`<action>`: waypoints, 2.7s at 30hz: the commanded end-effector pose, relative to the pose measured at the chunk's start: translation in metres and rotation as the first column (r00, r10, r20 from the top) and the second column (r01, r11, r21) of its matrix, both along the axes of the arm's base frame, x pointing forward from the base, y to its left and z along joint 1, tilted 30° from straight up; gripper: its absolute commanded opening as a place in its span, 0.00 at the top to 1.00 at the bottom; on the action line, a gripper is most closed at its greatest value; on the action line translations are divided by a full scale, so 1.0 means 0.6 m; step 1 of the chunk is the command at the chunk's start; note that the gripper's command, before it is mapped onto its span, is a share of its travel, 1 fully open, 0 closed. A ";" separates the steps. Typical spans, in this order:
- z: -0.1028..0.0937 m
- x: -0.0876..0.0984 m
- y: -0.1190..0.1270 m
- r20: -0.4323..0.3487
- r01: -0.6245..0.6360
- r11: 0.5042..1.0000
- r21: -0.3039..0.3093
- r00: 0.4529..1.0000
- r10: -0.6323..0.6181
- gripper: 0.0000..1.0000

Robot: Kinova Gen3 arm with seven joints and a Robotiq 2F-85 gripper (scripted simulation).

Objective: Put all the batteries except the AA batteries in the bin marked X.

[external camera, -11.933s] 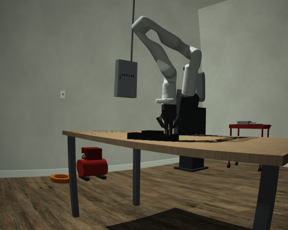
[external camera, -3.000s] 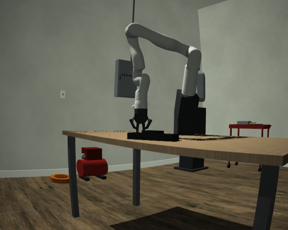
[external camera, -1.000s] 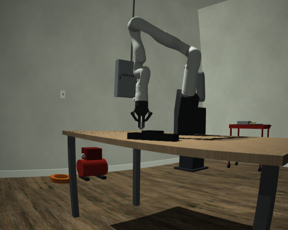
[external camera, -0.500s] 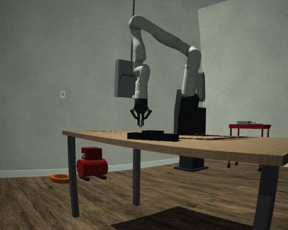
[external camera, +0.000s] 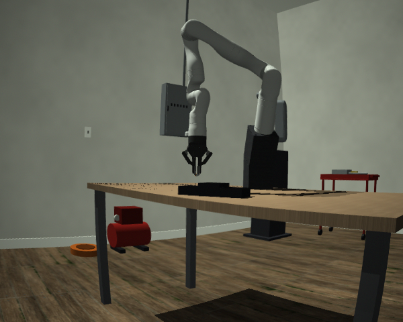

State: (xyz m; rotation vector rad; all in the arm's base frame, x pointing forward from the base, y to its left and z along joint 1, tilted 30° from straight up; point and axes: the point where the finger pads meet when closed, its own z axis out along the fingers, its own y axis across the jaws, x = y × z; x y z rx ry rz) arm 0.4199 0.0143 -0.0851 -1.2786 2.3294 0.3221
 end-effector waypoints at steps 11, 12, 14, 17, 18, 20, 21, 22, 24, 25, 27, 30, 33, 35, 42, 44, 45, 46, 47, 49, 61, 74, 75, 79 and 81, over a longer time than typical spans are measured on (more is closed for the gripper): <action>0.052 0.008 0.097 -0.001 0.010 1.000 0.002 1.000 -0.010 0.95; 0.057 0.009 0.107 -0.001 0.010 1.000 0.003 1.000 -0.010 0.95; 0.066 0.010 0.125 -0.001 0.010 1.000 0.003 1.000 -0.010 0.95; 0.071 0.011 0.133 -0.001 0.010 1.000 0.003 1.000 -0.010 0.95; 0.074 0.012 0.141 -0.001 0.011 1.000 0.001 1.000 -0.011 0.95; 0.084 0.013 0.159 -0.001 0.010 1.000 0.002 1.000 -0.010 0.95; 0.088 0.014 0.169 -0.002 0.009 1.000 0.002 1.000 -0.009 0.95; 0.093 0.015 0.178 -0.003 0.009 1.000 0.002 1.000 -0.009 0.95; 0.101 0.016 0.195 -0.004 0.009 1.000 0.002 1.000 -0.009 0.95; 0.105 0.017 0.203 -0.006 0.008 1.000 0.001 1.000 -0.008 0.95; 0.114 0.020 0.221 -0.006 0.009 1.000 0.000 1.000 -0.009 0.95; 0.127 0.022 0.246 -0.006 0.010 1.000 -0.001 1.000 -0.010 0.95; 0.136 0.024 0.264 -0.006 0.010 1.000 -0.001 1.000 -0.010 0.95; 0.140 0.024 0.270 -0.006 0.010 1.000 -0.001 1.000 -0.010 0.95; 0.167 0.029 0.325 0.103 -0.235 0.967 -0.093 0.964 0.245 0.95; 0.176 0.031 0.343 0.127 -0.294 0.948 -0.121 0.943 0.308 0.95; 0.181 0.032 0.351 0.138 -0.322 0.937 -0.136 0.930 0.340 0.95; 0.185 0.032 0.360 0.149 -0.349 0.925 -0.150 0.917 0.370 0.95; 0.190 0.033 0.369 0.159 -0.376 0.912 -0.165 0.902 0.401 0.95; 0.199 0.035 0.387 0.177 -0.427 0.883 -0.196 0.870 0.460 0.95; 0.202 0.032 0.394 0.229 -0.650 0.662 -0.373 0.627 0.745 0.95; 0.199 0.032 0.392 0.230 -0.649 0.666 -0.368 0.630 0.742 0.95; 0.199 0.033 0.391 0.229 -0.649 0.666 -0.368 0.631 0.741 0.95; 0.194 0.039 0.397 0.238 -0.644 0.671 -0.368 0.632 0.737 0.95; 0.188 0.041 0.400 0.238 -0.643 0.672 -0.368 0.634 0.736 0.95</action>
